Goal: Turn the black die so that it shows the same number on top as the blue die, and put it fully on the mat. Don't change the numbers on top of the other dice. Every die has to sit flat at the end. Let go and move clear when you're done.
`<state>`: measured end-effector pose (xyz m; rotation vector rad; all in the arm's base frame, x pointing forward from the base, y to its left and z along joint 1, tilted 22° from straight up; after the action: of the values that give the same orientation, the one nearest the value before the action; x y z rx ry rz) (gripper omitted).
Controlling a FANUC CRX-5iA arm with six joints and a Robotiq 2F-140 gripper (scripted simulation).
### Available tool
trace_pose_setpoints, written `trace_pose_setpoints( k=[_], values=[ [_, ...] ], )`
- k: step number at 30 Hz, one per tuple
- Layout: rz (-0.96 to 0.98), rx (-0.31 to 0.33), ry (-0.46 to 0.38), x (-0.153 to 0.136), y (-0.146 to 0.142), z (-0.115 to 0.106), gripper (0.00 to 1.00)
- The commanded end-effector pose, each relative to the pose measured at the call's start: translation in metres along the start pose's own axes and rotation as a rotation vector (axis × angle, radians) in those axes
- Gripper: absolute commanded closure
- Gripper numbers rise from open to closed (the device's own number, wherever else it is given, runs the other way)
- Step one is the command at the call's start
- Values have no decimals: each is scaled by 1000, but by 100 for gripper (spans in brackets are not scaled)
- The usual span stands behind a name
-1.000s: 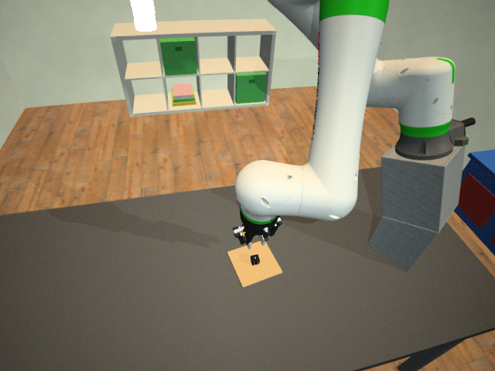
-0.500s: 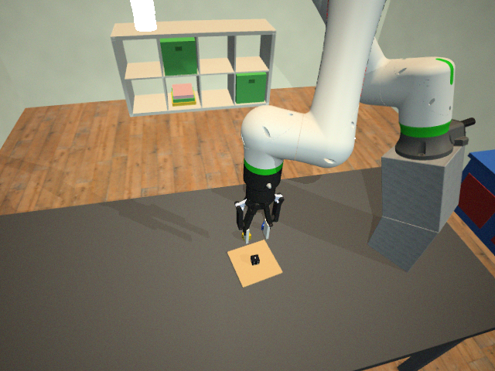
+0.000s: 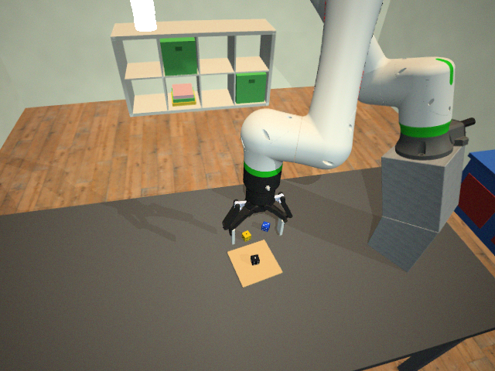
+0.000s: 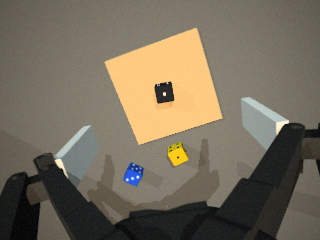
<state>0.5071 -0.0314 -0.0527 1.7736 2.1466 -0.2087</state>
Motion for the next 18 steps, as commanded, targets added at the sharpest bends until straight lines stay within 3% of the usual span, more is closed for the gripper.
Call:
trace_pose_setpoints(
  k=[1,2,3,18],
  values=[
    [75,-5,-1,6,0,23,0],
    [76,-5,-1,6,0,23,0],
    [76,-5,-1,6,0,23,75],
    [76,-5,-1,6,0,23,75]
  ],
)
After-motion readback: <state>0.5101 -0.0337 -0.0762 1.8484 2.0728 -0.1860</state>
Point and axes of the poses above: the point where the finger pads meet when closed, its own z axis out along the fingers, its own y axis across the jaws, x = y × z, the point moved 9 cm from there along -z, back along the fingers, and after that the axes turned 12 degrees about -z, right-handed, at the moved point
